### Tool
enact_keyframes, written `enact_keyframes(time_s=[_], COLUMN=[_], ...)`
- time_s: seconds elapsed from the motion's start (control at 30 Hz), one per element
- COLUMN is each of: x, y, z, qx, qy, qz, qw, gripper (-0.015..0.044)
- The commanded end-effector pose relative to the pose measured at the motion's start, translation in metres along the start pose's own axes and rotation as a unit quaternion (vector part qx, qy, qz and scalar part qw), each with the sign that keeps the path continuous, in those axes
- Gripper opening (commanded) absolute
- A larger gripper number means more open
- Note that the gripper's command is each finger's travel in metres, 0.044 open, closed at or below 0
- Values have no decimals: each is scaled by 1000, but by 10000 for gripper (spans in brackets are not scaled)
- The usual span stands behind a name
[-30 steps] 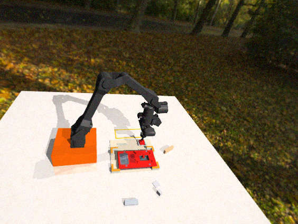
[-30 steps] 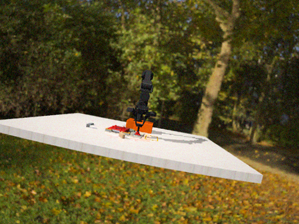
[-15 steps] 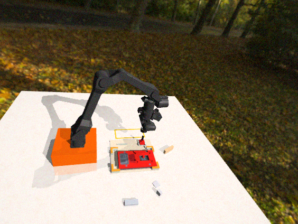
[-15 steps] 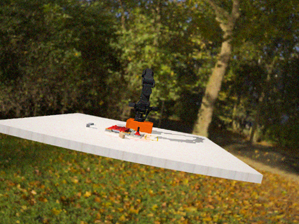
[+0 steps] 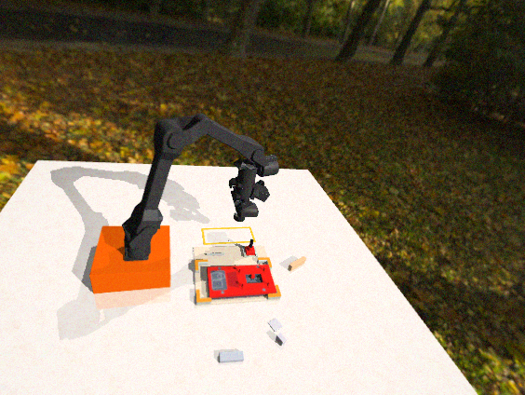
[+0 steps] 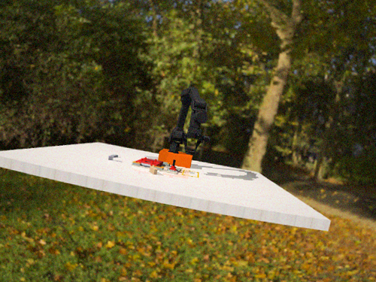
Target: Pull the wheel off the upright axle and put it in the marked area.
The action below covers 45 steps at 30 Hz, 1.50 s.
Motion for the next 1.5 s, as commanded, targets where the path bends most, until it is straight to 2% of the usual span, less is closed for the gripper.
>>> enact_keyframes(time_s=[0.0,0.23,0.5,0.9,1.03,1.4,1.47], x=[14,27,27,27,26,27,27], y=[-8,-15,-15,-15,-16,-17,-16], z=[-1,1,21,99,104,98,88], qx=[-1,-1,-1,-1,-1,6,4], qy=[-2,-3,-3,-3,-3,-2,-3], qz=[2,3,3,3,3,1,2], qw=[1000,1000,1000,1000,1000,1000,1000], gripper=[0,0,0,0,0,289,300])
Point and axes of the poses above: the point midway between the two fingers, 35 mm back from their tips, its own z axis out along the fingers, its own x axis across the jaws, y = z × x, the point moved 2 cm from there along -z, back along the fingers, and after that the axes turned 9 degrees about -z, right-handed, at the moved point
